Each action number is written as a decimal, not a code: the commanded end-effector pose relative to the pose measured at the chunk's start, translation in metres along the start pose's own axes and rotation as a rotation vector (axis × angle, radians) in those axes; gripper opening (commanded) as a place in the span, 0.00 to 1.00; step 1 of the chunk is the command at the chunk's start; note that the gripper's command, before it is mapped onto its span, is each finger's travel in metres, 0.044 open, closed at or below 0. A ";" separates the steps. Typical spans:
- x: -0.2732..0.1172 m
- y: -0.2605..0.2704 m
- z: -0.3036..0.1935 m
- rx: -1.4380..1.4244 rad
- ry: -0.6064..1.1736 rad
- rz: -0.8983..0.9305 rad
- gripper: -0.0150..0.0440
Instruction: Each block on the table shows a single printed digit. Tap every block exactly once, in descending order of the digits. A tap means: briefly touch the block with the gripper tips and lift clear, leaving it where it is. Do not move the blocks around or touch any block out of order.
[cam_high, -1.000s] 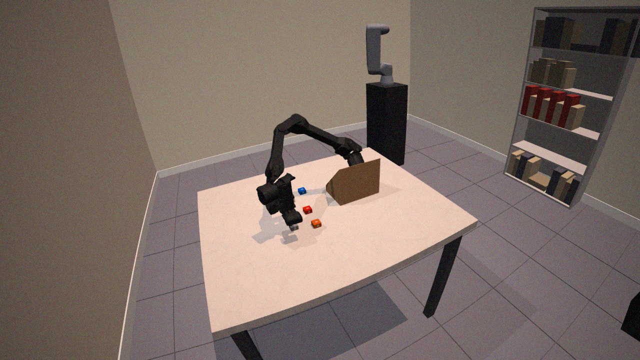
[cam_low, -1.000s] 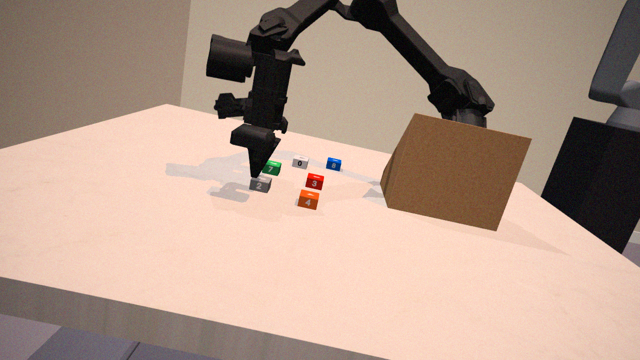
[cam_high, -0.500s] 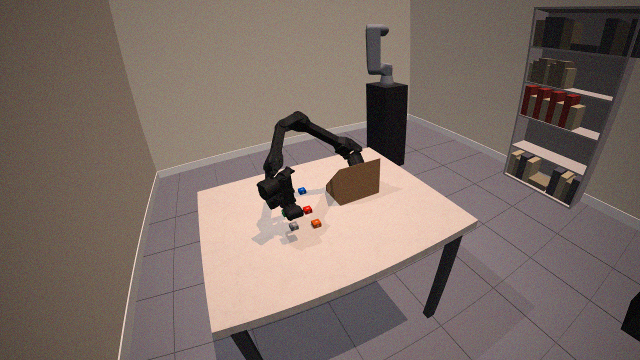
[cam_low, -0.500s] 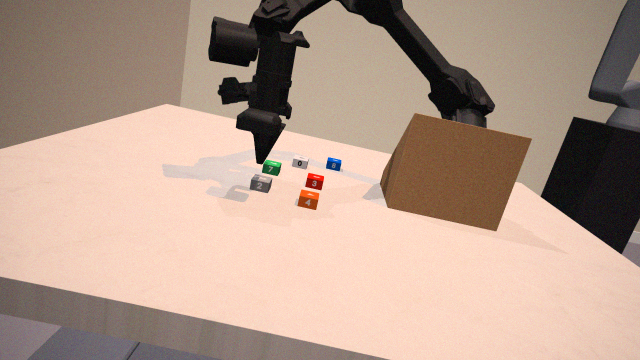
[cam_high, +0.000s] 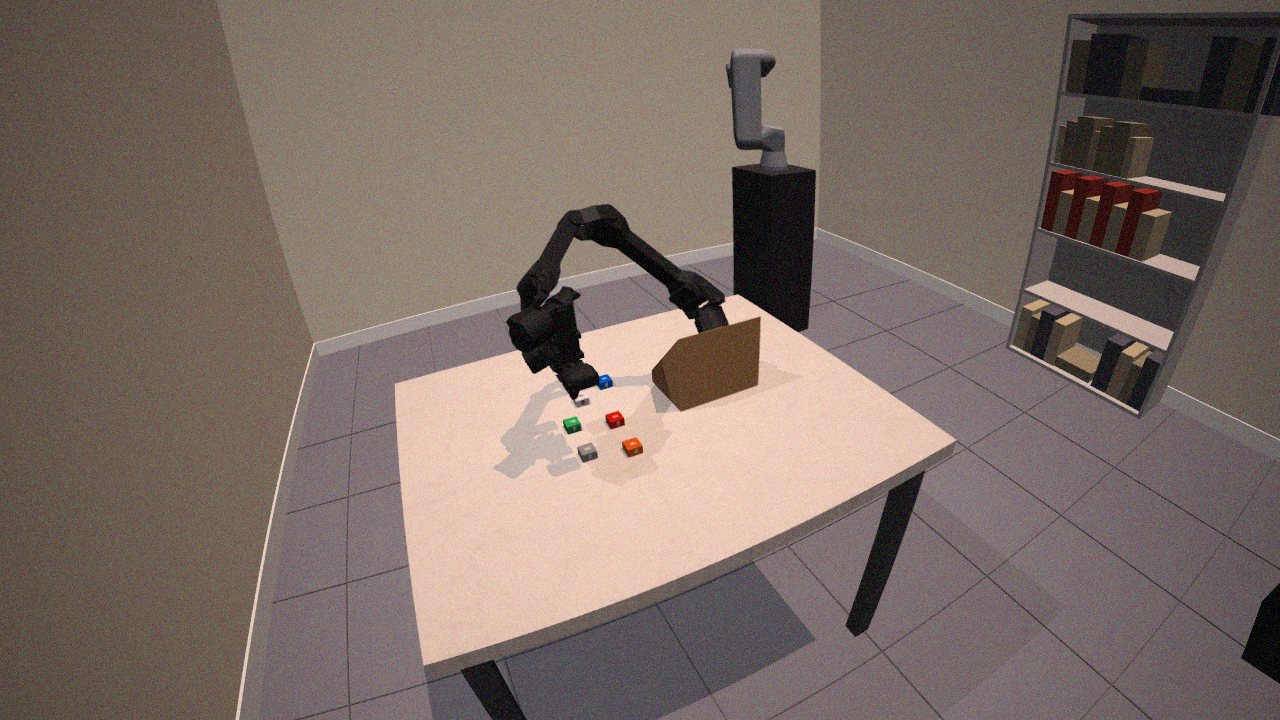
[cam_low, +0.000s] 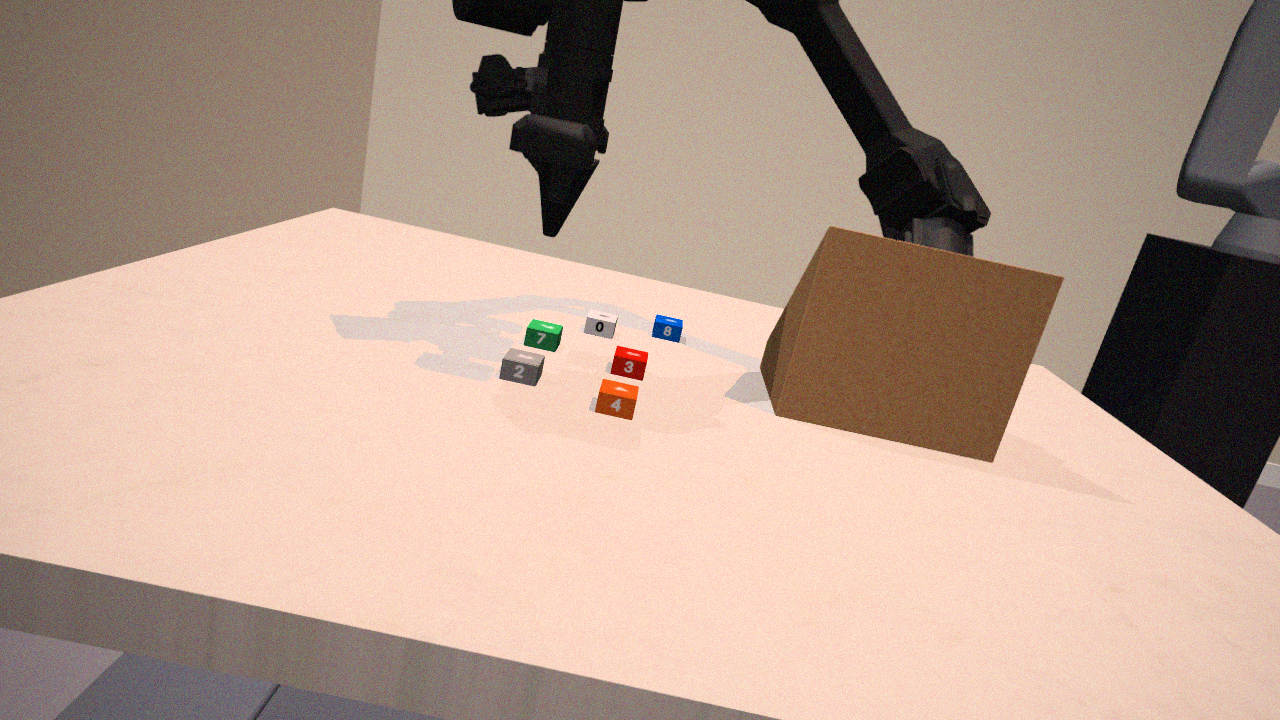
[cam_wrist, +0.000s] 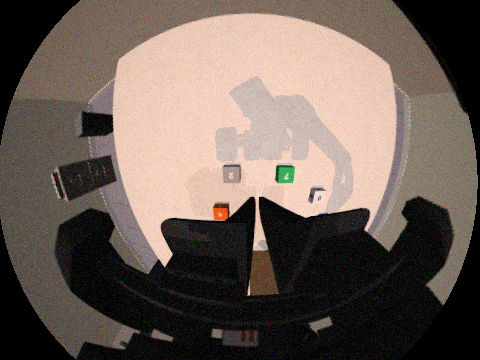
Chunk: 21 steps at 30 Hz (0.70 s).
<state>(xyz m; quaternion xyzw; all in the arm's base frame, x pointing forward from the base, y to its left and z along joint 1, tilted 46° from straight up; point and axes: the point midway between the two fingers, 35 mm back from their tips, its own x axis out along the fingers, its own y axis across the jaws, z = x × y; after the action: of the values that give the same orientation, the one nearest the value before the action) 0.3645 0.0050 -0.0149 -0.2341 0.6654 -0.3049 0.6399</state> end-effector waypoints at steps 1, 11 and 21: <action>-0.007 -0.054 -0.008 0.021 -0.015 0.006 0.29; -0.001 -0.151 -0.067 0.021 -0.011 -0.009 0.29; 0.078 -0.152 -0.066 0.021 -0.011 -0.012 0.29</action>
<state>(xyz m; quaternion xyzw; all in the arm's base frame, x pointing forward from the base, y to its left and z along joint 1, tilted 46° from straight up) 0.2897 -0.1221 0.0632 -0.2280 0.6529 -0.3128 0.6511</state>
